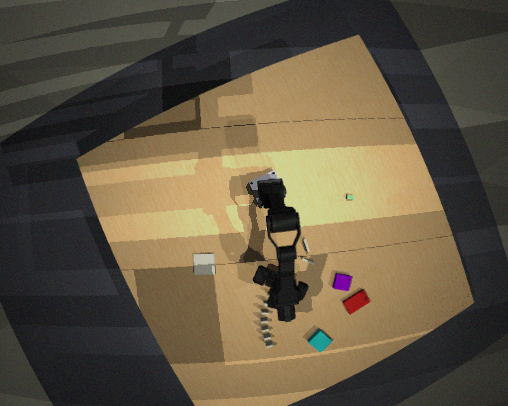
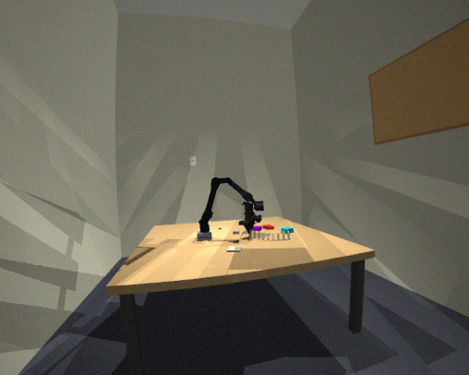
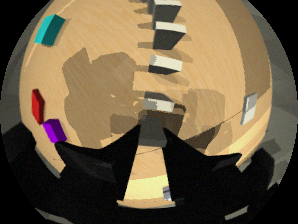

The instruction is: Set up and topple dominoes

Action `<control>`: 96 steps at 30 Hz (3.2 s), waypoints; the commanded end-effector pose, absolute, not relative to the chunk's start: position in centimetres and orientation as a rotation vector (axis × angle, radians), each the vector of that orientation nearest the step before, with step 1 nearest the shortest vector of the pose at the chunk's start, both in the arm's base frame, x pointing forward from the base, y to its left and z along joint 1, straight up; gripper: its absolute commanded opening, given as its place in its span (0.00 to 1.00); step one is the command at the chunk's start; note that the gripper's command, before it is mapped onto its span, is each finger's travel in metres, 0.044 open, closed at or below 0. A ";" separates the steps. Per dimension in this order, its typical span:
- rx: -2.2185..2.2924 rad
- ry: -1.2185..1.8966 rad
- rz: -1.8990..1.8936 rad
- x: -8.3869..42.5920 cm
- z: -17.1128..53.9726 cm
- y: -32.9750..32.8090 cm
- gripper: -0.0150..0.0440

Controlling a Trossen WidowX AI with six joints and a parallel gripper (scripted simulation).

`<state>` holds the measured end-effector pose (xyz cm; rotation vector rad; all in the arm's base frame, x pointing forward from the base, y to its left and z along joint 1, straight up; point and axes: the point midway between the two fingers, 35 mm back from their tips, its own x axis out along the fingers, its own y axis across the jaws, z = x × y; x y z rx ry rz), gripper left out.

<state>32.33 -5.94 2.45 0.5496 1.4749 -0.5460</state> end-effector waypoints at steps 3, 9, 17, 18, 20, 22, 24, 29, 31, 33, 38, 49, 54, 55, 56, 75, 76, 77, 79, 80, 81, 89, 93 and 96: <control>0.545 1.479 -0.542 32.3 2.0 -5.9 0.44; 0.545 1.479 -0.542 32.3 2.0 -5.9 0.48; 0.545 1.479 -0.542 32.3 2.0 -5.9 0.84; 0.545 1.479 -0.542 32.3 2.0 -5.9 0.88; 0.545 1.479 -0.542 32.3 2.0 -5.9 0.97; 0.545 1.479 -0.542 32.3 2.0 -5.9 1.00; 0.546 1.478 -0.542 32.3 2.3 -5.9 1.00; 0.548 1.477 -0.544 32.9 9.2 -6.0 1.00; 0.549 1.476 -0.545 32.5 12.6 -6.0 1.00; 0.550 1.476 -0.546 32.1 14.7 -5.9 1.00; 0.550 1.476 -0.546 32.0 15.0 -5.9 1.00; -0.428 1.506 0.424 31.8 9.0 5.3 1.00; -0.677 1.441 0.671 31.1 7.5 8.3 1.00; -0.677 1.441 0.671 31.1 7.5 8.3 1.00; -0.677 1.441 0.671 31.1 7.5 8.3 1.00; -0.677 1.441 0.671 31.2 0.9 8.3 1.00; -0.677 1.441 0.671 31.1 0.9 8.3 1.00; -0.677 1.441 0.671 31.0 0.9 8.2 1.00; -0.677 1.441 0.671 31.0 0.9 8.2 1.00; -0.677 1.441 0.671 31.0 0.8 8.2 1.00; -0.677 1.441 0.671 31.0 0.7 8.2 1.00; -0.677 1.442 0.671 31.0 -0.5 8.2 1.00; -0.677 1.442 0.671 30.9 -0.6 8.2 1.00; -0.677 1.442 0.671 30.9 -0.6 8.2 0.91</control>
